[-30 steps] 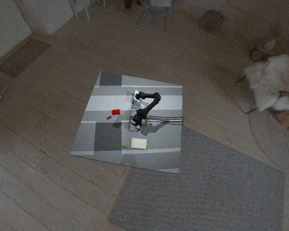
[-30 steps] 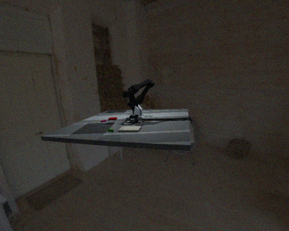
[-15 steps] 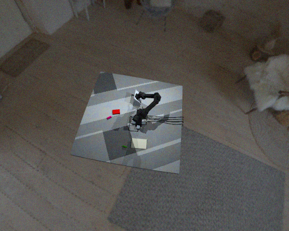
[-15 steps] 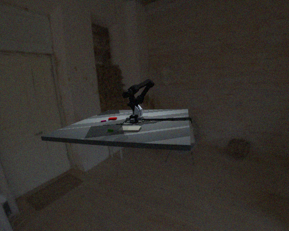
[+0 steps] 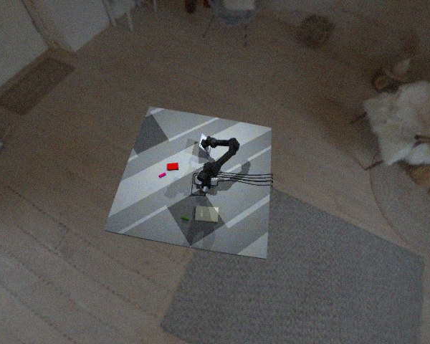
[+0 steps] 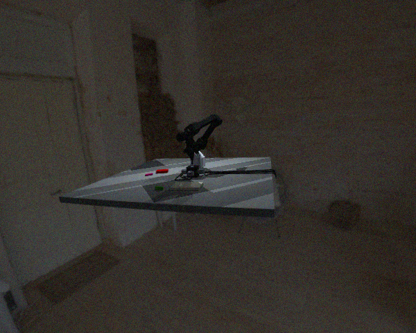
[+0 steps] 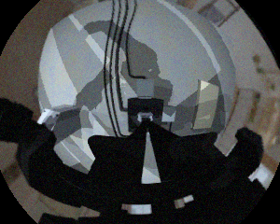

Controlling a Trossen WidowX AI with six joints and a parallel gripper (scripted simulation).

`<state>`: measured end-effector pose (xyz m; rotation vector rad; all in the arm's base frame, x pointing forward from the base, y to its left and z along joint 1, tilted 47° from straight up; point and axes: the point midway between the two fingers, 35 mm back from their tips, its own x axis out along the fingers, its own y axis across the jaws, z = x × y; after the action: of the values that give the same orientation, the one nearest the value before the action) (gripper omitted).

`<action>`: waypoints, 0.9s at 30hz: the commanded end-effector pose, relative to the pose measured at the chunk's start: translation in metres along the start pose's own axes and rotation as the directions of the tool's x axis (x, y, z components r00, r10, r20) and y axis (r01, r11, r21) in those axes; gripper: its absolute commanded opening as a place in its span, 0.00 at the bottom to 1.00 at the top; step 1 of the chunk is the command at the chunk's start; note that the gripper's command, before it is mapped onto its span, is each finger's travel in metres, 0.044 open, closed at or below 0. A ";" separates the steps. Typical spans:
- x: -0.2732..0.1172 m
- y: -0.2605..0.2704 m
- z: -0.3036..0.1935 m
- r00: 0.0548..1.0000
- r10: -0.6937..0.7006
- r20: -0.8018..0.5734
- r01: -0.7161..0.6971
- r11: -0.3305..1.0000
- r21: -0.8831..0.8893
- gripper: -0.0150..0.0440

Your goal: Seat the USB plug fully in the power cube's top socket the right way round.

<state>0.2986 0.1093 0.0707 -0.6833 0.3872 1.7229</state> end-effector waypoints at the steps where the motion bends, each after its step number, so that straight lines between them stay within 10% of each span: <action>1: 0.001 0.000 0.001 1.000 -0.003 0.005 0.003 1.000 -0.002 0.25; 27: 0.004 0.000 0.000 1.000 -0.003 0.005 0.003 1.000 -0.002 0.25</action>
<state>0.2982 0.1116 0.0685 -0.6876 0.3820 1.7247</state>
